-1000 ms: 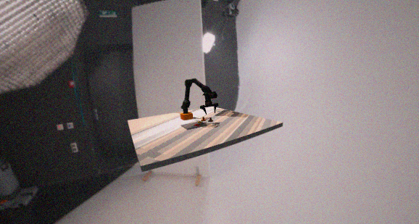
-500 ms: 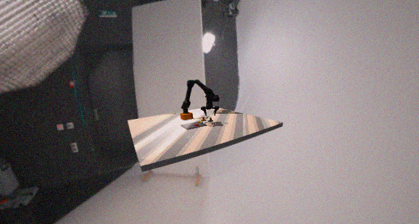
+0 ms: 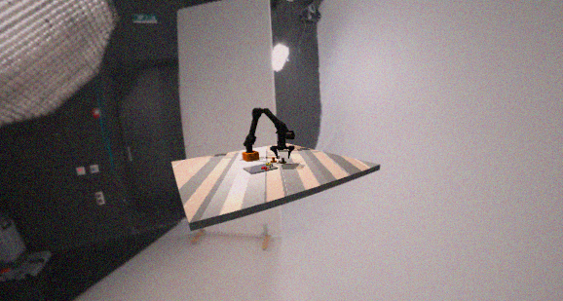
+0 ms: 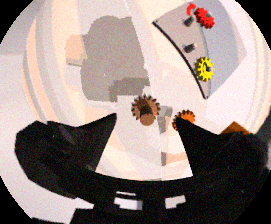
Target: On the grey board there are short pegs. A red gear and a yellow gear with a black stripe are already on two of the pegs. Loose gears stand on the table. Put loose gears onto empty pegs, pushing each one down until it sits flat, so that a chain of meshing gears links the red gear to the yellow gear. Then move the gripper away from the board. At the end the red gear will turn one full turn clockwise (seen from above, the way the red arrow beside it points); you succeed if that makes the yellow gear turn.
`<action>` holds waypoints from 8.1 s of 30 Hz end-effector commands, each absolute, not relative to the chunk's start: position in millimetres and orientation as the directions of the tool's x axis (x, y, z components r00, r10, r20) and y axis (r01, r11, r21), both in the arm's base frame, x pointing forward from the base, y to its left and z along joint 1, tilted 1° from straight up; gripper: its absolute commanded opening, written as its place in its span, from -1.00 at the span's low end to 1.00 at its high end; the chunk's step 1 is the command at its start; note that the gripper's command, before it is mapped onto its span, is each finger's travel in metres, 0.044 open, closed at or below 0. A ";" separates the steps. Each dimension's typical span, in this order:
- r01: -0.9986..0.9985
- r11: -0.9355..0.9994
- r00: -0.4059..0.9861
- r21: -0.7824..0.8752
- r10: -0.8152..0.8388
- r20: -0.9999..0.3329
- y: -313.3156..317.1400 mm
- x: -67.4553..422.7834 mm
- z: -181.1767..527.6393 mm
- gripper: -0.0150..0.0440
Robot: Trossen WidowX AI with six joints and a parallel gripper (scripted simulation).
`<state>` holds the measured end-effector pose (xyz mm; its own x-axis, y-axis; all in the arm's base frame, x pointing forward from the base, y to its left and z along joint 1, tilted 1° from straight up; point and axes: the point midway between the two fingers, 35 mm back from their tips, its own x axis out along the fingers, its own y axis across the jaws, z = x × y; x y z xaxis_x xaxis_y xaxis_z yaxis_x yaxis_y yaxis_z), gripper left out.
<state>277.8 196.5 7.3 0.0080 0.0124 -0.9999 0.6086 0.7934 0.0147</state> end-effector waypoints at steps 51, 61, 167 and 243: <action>0.611 0.792 0.008 0.017 0.015 -1.000 204.3 286.6 49.1 -0.49; 0.611 0.792 0.009 0.017 0.015 -1.000 205.8 288.2 73.4 -0.49; 0.611 0.792 0.016 0.010 0.000 -1.000 47.7 367.1 60.0 -0.49; 0.700 0.714 0.016 0.011 0.000 -1.000 47.7 367.3 15.1 -0.49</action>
<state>367.1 48.4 18.3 0.0130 0.0049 -0.9999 0.6496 0.7602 0.0121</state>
